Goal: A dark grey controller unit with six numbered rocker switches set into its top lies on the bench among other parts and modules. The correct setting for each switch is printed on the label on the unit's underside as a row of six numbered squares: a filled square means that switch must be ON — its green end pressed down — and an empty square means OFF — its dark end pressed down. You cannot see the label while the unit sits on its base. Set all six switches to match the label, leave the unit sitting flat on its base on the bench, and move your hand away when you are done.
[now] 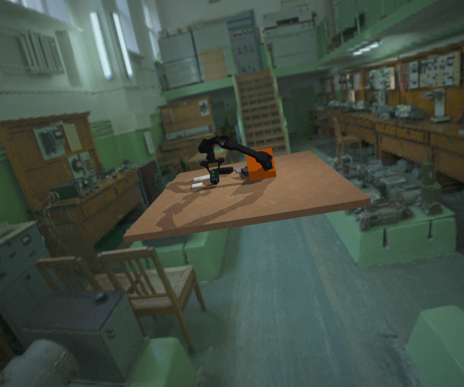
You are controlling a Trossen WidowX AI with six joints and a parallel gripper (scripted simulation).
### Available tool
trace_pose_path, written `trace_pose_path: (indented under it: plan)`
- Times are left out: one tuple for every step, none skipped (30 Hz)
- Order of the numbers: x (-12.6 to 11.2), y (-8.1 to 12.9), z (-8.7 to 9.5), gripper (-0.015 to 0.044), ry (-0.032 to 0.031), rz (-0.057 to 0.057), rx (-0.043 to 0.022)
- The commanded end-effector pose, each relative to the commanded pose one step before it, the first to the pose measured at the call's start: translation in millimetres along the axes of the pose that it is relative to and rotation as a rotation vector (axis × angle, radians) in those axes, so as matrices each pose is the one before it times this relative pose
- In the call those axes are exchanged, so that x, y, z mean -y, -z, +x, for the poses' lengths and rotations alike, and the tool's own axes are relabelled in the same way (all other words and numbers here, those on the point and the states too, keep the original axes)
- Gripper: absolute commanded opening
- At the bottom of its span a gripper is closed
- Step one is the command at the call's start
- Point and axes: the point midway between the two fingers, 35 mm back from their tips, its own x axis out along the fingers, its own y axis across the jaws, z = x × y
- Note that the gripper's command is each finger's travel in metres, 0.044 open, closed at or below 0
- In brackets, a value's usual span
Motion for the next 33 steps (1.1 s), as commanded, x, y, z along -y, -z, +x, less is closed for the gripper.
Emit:
trace_pose_path:
  plan:
    - [0.75,5.37,13.77,0.0338,0.01953,0.0041,-0.02282]
    - [0.0,-0.31,0.7,0.0338,-0.00001,0.0,-0.00001]
    - [0.0,-0.31,0.7,0.0338,-0.00001,0.0,-0.00001]
    - [0.0,-0.31,0.7,0.0338,-0.00001,0.0,-0.00001]
    - [0.0,-0.3,0.7,0.0338,-0.00001,0.0,-0.00001]
    - [0.0,-0.3,0.7,0.0338,-0.00001,0.0,-0.00001]
    - [0.0,-0.29,0.71,0.0338,-0.00001,0.0,-0.00001]
    - [0.0,-0.28,0.71,0.0338,-0.00001,0.0,-0.00001]
    - [0.0,-0.28,0.71,0.0338,-0.00001,0.0,-0.00002]
    - [0.0,-0.28,0.72,0.0338,-0.00001,0.0,-0.00002]
    - [0.0,-0.28,0.71,0.0338,-0.00001,0.0,-0.00002]
    - [0.0,-0.27,0.71,0.0338,-0.00001,0.0,-0.00002]
    - [0.0,-0.26,0.72,0.0338,-0.00001,0.0,-0.00002]
    - [0.0,-0.26,0.72,0.0338,-0.00001,0.0,-0.00002]
    - [0.0,-0.26,0.73,0.0338,-0.00001,0.0,-0.00002]
    - [0.0,-0.25,0.73,0.0338,-0.00001,0.0,-0.00002]
    - [0.0,-0.25,0.73,0.0338,-0.00001,0.0,-0.00002]
    - [0.0,-0.24,0.72,0.0338,-0.00001,0.0,-0.00002]
    - [0.0,-0.24,0.73,0.0338,-0.00001,0.0,-0.00002]
    - [0.0,-0.23,0.73,0.0338,-0.00001,0.0,-0.00002]
    - [0.0,-0.23,0.73,0.0338,-0.00001,0.0,-0.00002]
    - [0.0,-0.23,0.73,0.0338,-0.00001,0.0,-0.00002]
    - [0.0,-0.23,0.73,0.0338,-0.00001,0.0,-0.00002]
    - [0.0,-0.21,0.73,0.0338,-0.00001,0.0,-0.00002]
    - [0.0,-0.21,0.74,0.0338,-0.00001,0.0,-0.00002]
    - [0.0,-0.2,0.74,0.0338,-0.00001,0.0,-0.00002]
    - [0.0,-0.2,0.74,0.0338,-0.00001,0.0,-0.00002]
    - [0.0,-0.2,0.74,0.0338,-0.00001,0.0,-0.00002]
    - [0.0,-0.2,0.74,0.0338,-0.00001,0.0,-0.00002]
    - [0.0,-0.19,0.72,0.0338,-0.00001,0.0,-0.00002]
    - [0.0,-0.18,0.71,0.0338,-0.00001,0.0,-0.00002]
    - [0.0,-0.18,0.71,0.0338,-0.00001,0.0,-0.00002]
    - [0.0,-0.18,0.71,0.0338,-0.00001,0.0,-0.00002]
